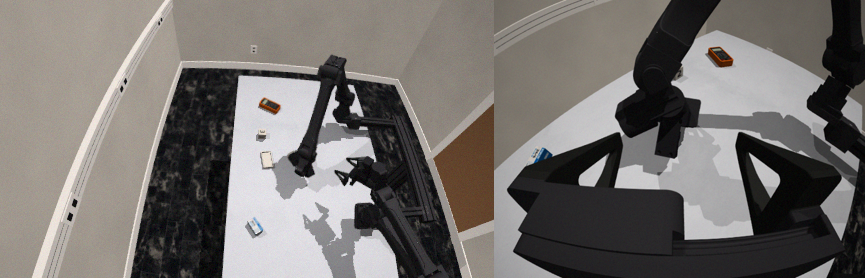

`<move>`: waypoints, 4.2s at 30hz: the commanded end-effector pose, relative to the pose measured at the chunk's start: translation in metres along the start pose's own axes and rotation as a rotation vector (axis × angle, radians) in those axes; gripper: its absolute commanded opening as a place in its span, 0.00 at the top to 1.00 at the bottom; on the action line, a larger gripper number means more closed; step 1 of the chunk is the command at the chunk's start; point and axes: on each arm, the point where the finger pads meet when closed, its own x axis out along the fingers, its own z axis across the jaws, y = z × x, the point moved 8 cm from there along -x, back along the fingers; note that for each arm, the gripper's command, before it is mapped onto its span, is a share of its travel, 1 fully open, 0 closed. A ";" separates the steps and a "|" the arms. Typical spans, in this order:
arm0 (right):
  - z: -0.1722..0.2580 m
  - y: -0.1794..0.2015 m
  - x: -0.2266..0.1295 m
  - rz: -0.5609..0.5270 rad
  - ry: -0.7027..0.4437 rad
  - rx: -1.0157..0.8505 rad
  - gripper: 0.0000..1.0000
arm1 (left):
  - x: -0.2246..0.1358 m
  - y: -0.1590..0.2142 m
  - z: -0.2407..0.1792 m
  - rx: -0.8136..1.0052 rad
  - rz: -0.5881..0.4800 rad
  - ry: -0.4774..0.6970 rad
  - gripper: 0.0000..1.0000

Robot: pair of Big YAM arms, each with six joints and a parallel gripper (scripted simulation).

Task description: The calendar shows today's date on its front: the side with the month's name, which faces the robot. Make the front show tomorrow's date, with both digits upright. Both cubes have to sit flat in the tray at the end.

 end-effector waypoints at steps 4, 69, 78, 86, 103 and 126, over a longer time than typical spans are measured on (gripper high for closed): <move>-0.015 -0.006 0.000 -0.008 0.006 0.003 0.60 | 0.001 -0.029 0.001 -0.021 -0.048 -0.003 0.00; -0.071 0.219 0.147 -0.601 -0.178 0.500 0.30 | 0.001 -0.029 0.001 -0.021 -0.048 -0.003 0.00; -0.092 0.231 0.149 -0.600 -0.159 0.515 0.30 | 0.001 -0.029 0.001 -0.021 -0.048 -0.003 0.00; -0.083 0.230 0.136 -0.600 -0.142 0.521 0.43 | 0.001 -0.029 0.001 -0.021 -0.048 -0.003 0.00; -0.090 0.244 0.114 -0.600 -0.125 0.527 0.60 | 0.002 -0.048 0.006 -0.029 -0.081 -0.026 0.00; -0.138 0.142 -0.007 -0.607 -0.128 0.431 0.60 | 0.050 -0.098 0.051 -0.075 -0.042 -0.156 0.00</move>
